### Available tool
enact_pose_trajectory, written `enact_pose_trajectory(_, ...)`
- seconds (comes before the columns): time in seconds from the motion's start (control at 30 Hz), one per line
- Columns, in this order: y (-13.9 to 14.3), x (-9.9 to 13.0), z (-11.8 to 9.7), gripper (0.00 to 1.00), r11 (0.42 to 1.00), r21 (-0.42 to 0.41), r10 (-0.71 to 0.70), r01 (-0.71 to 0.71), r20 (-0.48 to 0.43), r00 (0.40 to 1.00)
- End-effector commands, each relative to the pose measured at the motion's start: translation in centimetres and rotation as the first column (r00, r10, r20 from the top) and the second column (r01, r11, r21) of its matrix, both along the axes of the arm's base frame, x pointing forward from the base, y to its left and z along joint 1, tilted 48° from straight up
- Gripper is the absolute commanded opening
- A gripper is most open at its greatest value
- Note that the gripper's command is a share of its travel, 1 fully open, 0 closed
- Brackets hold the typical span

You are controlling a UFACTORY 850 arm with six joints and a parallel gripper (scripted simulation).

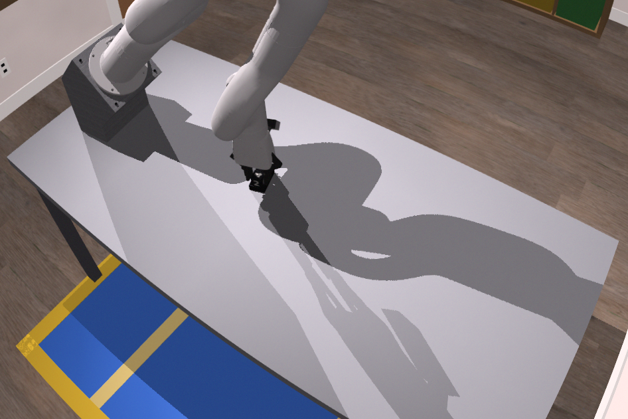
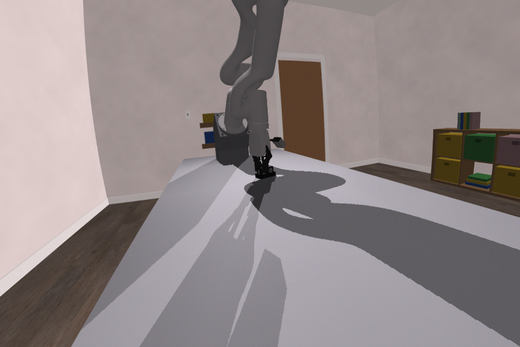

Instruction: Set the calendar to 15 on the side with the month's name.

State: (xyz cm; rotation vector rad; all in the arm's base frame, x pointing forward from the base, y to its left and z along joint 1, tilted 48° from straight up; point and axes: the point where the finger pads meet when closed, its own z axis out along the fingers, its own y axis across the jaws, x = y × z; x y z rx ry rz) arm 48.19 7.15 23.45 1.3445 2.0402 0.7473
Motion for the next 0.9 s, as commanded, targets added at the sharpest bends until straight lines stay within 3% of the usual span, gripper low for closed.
enact_pose_trajectory(0.0, -0.2, -0.9, 0.9, 0.49, 1.0, 0.0, 0.0, 0.0, 0.001, 1.0)
enact_pose_trajectory(0.5, -1.1, -5.6, 5.2, 0.49, 1.0, 0.0, 0.0, 0.0, 0.001, 1.0)
enact_pose_trajectory(0.83, -1.2, -6.3, 5.9, 0.49, 1.0, 0.0, 0.0, 0.0, 0.001, 1.0)
enact_pose_trajectory(0.87, -1.2, -6.3, 5.9, 1.0, 1.0, 0.0, 0.0, 0.0, 0.001, 1.0)
